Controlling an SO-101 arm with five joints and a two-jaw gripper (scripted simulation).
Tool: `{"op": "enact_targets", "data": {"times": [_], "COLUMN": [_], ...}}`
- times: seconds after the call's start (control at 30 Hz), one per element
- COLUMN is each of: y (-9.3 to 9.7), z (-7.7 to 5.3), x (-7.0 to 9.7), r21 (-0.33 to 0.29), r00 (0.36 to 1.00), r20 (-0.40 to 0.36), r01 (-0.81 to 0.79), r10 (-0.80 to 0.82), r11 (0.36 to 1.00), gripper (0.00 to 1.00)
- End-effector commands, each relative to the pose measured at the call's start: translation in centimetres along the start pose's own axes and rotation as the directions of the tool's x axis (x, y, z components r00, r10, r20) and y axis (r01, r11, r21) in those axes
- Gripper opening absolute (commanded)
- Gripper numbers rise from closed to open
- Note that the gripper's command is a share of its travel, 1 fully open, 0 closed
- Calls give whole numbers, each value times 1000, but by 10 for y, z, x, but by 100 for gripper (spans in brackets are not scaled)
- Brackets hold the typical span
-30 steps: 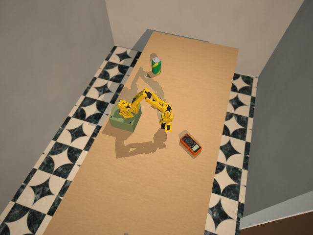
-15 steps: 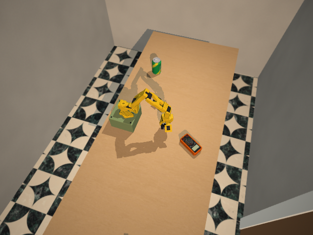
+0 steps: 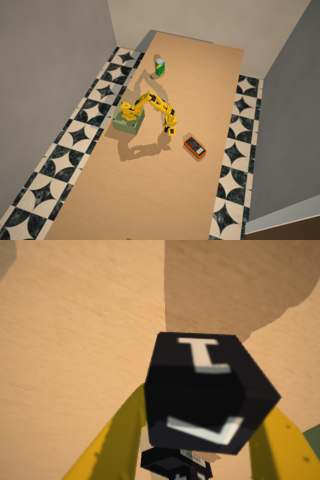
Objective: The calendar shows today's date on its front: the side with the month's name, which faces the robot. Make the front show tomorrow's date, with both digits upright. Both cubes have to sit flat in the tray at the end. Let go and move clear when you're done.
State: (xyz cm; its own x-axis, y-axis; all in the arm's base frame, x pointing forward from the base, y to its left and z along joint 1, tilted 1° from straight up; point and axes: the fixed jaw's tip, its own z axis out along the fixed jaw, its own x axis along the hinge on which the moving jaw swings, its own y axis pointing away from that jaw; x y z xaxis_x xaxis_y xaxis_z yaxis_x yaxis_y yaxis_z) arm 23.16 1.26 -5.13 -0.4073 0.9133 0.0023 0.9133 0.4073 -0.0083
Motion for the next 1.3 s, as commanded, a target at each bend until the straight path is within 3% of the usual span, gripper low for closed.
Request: {"op": "enact_targets", "data": {"times": [0.0,1.13,1.27], "y": [2,2,2], "z": [2,14,14], "x": [1,1,1], "r21": [-5,-4,-4], "r00": [1000,1000,1000], "r20": [1,1,1], "r01": [0,0,0], "r10": [0,0,0], "r11": [1000,1000,1000], "gripper": [0,0,5]}}
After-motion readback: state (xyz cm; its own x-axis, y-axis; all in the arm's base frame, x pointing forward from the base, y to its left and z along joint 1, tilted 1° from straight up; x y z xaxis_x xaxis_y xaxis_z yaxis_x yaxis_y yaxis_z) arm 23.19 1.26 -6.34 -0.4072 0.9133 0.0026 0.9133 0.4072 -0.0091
